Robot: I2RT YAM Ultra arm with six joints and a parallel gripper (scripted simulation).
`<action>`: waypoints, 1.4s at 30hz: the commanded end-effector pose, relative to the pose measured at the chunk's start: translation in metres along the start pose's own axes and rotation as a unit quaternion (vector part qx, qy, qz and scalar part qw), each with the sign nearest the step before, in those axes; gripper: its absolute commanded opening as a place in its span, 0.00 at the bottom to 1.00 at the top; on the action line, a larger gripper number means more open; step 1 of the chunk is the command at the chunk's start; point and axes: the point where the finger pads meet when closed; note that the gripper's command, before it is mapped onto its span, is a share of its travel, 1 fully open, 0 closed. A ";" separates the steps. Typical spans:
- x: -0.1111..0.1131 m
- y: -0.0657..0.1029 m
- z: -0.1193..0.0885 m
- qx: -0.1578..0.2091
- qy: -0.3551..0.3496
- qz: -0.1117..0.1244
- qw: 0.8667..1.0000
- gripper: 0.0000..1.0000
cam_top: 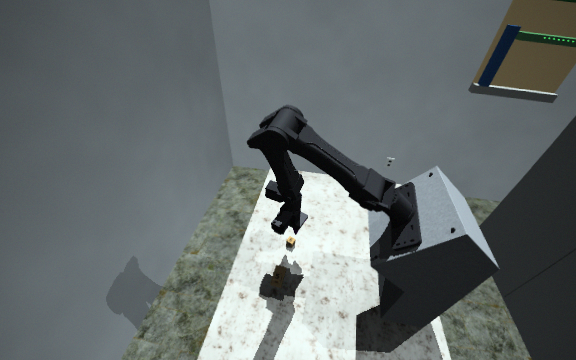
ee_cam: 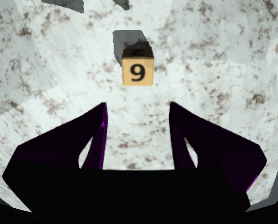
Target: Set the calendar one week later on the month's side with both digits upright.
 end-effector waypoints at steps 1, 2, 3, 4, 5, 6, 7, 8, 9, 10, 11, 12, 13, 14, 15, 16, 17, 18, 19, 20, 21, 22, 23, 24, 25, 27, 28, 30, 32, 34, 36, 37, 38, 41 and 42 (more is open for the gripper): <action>-0.002 0.001 0.000 0.000 0.001 -0.003 1.000 0.45; -0.002 0.001 0.000 0.000 0.001 -0.003 1.000 0.45; -0.002 0.001 0.000 0.000 0.001 -0.003 1.000 0.45; -0.002 0.001 0.000 0.000 0.001 -0.003 1.000 0.45; -0.002 0.001 0.000 0.000 0.001 -0.003 1.000 0.45; -0.002 0.001 0.000 0.000 0.001 -0.003 1.000 0.45; -0.002 0.001 0.000 0.000 0.001 -0.003 1.000 0.45; -0.002 0.001 0.000 0.000 0.001 -0.003 1.000 0.45; -0.002 0.001 0.000 0.000 0.001 -0.003 1.000 0.45; -0.002 0.001 0.000 0.000 0.001 -0.003 1.000 0.45; -0.002 0.001 0.000 0.000 0.001 -0.003 1.000 0.45; -0.002 0.000 0.000 0.000 0.001 -0.003 1.000 0.45; -0.002 0.000 0.000 0.000 0.001 -0.003 1.000 0.45; -0.002 0.000 0.000 0.000 0.001 -0.003 1.000 0.45; -0.002 0.000 0.000 0.000 0.001 -0.003 1.000 0.45; -0.002 -0.001 0.000 0.000 0.001 -0.003 1.000 0.45; -0.002 -0.001 0.000 0.000 0.001 -0.003 1.000 0.45; -0.002 -0.002 0.000 0.000 0.001 -0.003 1.000 0.45; -0.002 -0.002 0.000 0.000 0.001 -0.003 1.000 0.45; -0.002 -0.003 0.000 0.000 0.001 -0.003 1.000 0.45; -0.002 -0.004 0.000 0.000 0.001 -0.003 1.000 0.45; -0.002 -0.005 0.000 0.000 0.001 -0.003 1.000 0.45; -0.002 -0.006 0.000 0.000 0.001 -0.003 1.000 0.45; -0.002 -0.007 0.000 0.000 0.001 -0.003 1.000 0.45; -0.002 -0.008 0.000 0.000 0.001 -0.003 1.000 0.45; -0.002 -0.011 0.000 0.000 0.001 -0.003 1.000 0.45; -0.002 -0.012 0.000 0.000 0.001 -0.003 1.000 0.45; -0.002 -0.013 0.000 0.000 0.001 -0.003 1.000 0.45; -0.002 -0.015 0.000 0.000 0.001 -0.003 1.000 0.45; -0.002 -0.018 0.000 0.000 0.001 -0.003 1.000 0.45; -0.002 -0.021 0.000 0.000 0.001 -0.003 1.000 0.45; -0.002 -0.023 0.000 0.000 0.001 -0.003 1.000 0.45; -0.002 -0.024 0.000 0.000 0.001 -0.003 1.000 0.45; -0.002 -0.029 0.000 0.000 0.001 -0.003 1.000 0.45; -0.002 -0.031 0.000 0.000 0.001 -0.003 1.000 0.45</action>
Point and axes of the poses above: the point where the finger pads meet when closed, its own y axis back along the fingers, its own x axis across the jaws, z = x × y, and after that the axes turned 2 degrees about -y, right-handed
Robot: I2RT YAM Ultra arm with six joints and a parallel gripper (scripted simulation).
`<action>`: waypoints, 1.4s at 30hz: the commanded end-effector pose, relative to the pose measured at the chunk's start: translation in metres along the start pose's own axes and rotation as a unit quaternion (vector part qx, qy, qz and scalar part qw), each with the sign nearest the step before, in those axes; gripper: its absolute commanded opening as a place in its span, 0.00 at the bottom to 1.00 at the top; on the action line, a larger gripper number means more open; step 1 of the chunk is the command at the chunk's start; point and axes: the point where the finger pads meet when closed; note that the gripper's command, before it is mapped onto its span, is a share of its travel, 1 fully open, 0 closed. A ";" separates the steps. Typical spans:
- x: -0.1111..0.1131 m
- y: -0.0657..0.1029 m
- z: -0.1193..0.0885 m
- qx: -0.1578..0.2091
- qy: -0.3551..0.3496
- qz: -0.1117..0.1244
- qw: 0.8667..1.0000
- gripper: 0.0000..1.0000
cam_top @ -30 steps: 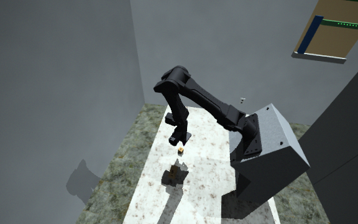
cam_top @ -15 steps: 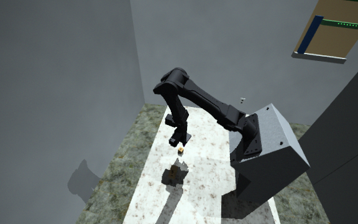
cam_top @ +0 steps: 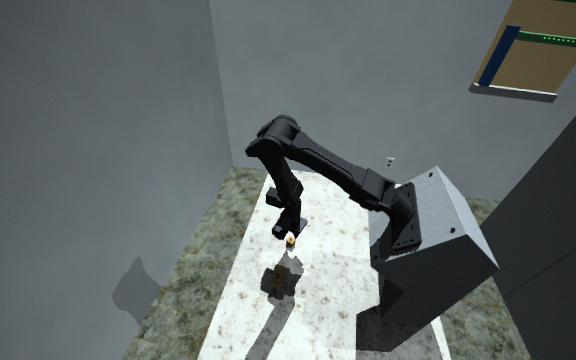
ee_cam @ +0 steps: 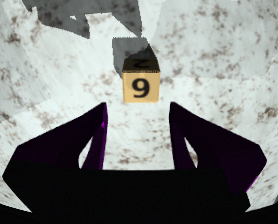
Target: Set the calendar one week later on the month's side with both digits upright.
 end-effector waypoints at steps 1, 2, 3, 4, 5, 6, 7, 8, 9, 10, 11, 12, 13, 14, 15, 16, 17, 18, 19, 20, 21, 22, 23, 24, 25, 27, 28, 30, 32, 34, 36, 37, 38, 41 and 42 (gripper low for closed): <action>-0.004 -0.002 0.000 -0.001 0.000 -0.007 1.000 0.45; -0.004 -0.004 0.000 -0.001 0.000 -0.007 1.000 0.45; -0.004 -0.005 0.000 -0.001 0.000 -0.007 1.000 0.45; -0.004 -0.007 0.000 -0.001 0.000 -0.007 1.000 0.45; -0.004 -0.007 0.000 -0.001 0.000 -0.007 1.000 0.45; -0.004 -0.007 0.000 -0.001 0.000 -0.007 1.000 0.45; -0.004 -0.008 0.000 -0.001 0.000 -0.007 1.000 0.45; -0.005 -0.009 0.000 -0.001 0.000 -0.007 1.000 0.45; -0.005 -0.011 0.000 -0.001 0.000 -0.007 1.000 0.45; -0.005 -0.012 0.000 -0.001 0.000 -0.007 1.000 0.45; -0.005 -0.013 0.000 -0.001 0.000 -0.007 1.000 0.45; -0.005 -0.014 0.000 -0.001 0.000 -0.007 1.000 0.45; -0.005 -0.015 0.000 -0.001 0.000 -0.007 1.000 0.45; -0.005 -0.016 0.000 -0.001 0.000 -0.007 1.000 0.45; -0.005 -0.017 0.000 -0.001 0.000 -0.007 1.000 0.45; -0.005 -0.017 0.000 -0.001 0.000 -0.007 1.000 0.45; -0.005 -0.018 0.000 -0.001 0.000 -0.007 1.000 0.45; -0.005 -0.018 0.000 -0.001 0.000 -0.007 1.000 0.45; -0.005 -0.019 0.000 -0.001 0.000 -0.007 1.000 0.45; -0.005 -0.019 0.000 -0.001 0.000 -0.007 1.000 0.45; -0.005 -0.020 0.000 -0.001 0.000 -0.007 1.000 0.45; -0.005 -0.020 0.000 -0.001 0.000 -0.007 1.000 0.45; -0.005 -0.020 0.000 -0.001 0.000 -0.007 1.000 0.45; -0.005 -0.020 0.000 -0.001 0.000 -0.007 1.000 0.45; -0.005 -0.020 0.000 -0.001 0.000 -0.007 1.000 0.45; -0.005 -0.020 0.000 -0.001 0.000 -0.007 1.000 0.45; -0.005 -0.020 0.000 -0.001 0.000 -0.007 1.000 0.45; -0.005 -0.020 0.000 -0.001 0.000 -0.007 1.000 0.45; -0.005 -0.020 0.000 -0.001 0.000 -0.007 1.000 0.45; -0.005 -0.020 0.000 -0.001 0.000 -0.007 1.000 0.45; -0.005 -0.020 0.000 -0.001 0.000 -0.007 1.000 0.45; -0.005 -0.020 0.000 -0.001 0.000 -0.007 1.000 0.45; -0.005 -0.020 0.000 -0.001 0.000 -0.007 1.000 0.45; -0.005 -0.020 0.000 -0.001 0.000 -0.007 1.000 0.45; -0.005 -0.020 0.000 -0.001 0.000 -0.007 1.000 0.45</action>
Point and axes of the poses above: the point where the finger pads meet when closed, its own y axis back along the fingers, its own x axis across the jaws, z = x × y, and after that the axes turned 2 degrees about -y, right-handed
